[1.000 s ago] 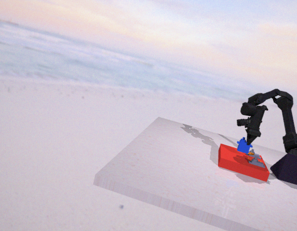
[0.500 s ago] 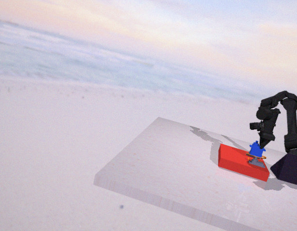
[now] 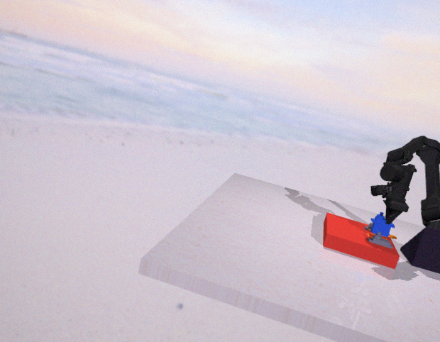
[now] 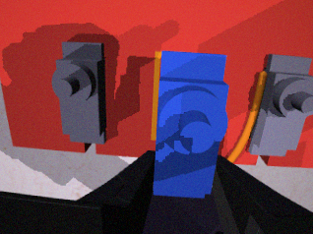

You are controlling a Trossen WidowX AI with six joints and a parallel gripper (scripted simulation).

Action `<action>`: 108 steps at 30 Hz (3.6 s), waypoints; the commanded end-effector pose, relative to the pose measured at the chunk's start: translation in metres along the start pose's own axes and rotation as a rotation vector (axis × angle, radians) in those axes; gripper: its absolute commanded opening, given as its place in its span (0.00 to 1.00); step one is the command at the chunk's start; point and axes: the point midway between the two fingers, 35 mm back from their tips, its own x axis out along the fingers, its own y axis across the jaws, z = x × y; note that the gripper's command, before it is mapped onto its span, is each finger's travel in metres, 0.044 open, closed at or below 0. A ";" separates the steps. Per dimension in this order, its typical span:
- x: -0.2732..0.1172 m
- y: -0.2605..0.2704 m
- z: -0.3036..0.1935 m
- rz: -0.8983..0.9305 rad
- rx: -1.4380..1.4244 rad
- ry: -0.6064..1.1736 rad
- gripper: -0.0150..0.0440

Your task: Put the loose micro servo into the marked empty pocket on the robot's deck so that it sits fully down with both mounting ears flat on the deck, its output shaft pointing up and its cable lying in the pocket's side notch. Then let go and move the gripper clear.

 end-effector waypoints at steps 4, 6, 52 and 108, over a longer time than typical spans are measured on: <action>0.007 -0.001 0.001 -0.003 -0.003 -0.007 0.25; 0.007 -0.001 0.001 -0.003 -0.003 -0.007 0.25; 0.034 -0.002 0.002 -0.004 -0.002 -0.008 0.25; -0.013 0.002 0.056 -0.004 -0.004 -0.013 0.97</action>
